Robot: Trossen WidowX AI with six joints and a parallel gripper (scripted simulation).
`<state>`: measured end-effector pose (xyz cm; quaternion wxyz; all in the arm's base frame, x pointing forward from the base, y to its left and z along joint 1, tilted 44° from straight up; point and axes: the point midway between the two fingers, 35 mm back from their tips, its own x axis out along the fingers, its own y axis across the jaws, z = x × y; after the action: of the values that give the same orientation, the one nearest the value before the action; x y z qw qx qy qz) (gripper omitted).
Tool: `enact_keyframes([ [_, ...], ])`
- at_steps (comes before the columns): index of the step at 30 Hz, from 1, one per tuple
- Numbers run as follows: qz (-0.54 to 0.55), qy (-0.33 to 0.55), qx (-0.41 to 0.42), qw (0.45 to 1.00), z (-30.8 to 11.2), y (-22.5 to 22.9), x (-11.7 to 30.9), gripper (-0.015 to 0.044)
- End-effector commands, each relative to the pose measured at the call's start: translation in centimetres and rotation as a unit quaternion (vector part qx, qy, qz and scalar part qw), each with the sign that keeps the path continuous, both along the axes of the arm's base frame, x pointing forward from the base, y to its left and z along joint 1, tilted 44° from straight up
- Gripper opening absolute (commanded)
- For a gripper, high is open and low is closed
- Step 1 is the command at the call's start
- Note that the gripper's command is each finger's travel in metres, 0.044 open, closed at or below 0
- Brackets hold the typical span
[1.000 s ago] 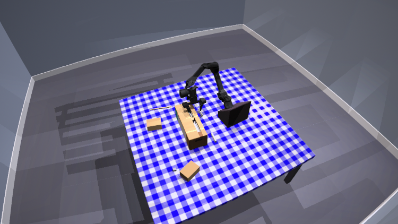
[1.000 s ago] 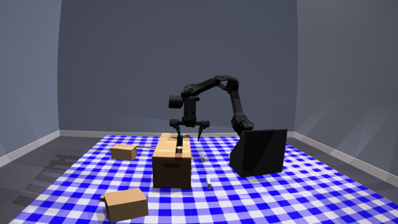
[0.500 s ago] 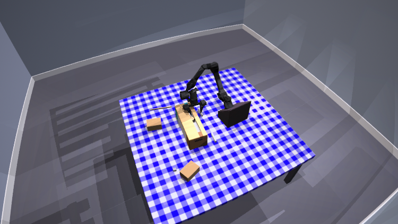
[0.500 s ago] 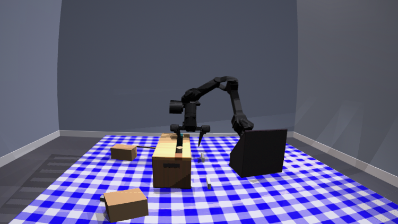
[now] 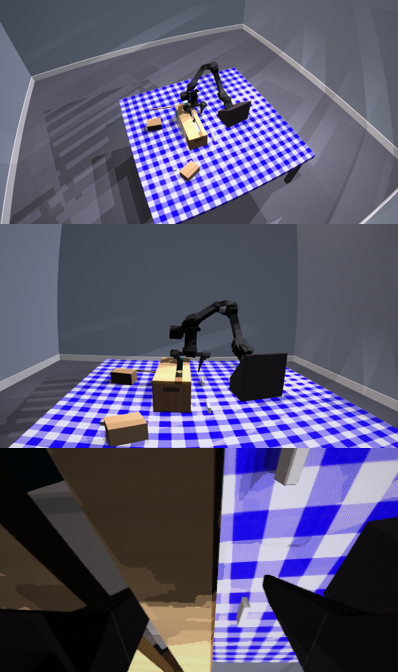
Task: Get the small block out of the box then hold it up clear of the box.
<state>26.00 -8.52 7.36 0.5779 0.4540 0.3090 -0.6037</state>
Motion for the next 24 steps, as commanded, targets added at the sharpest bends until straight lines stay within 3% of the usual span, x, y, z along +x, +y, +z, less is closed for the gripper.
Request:
enact_keyframes([
  [1, -0.001, 0.007, -0.001, 1.000, -1.1, 0.7, 0.0, 0.0400],
  [24, -0.001, 0.007, -0.001, 1.000, -1.5, 1.2, -0.2, 0.0400],
])
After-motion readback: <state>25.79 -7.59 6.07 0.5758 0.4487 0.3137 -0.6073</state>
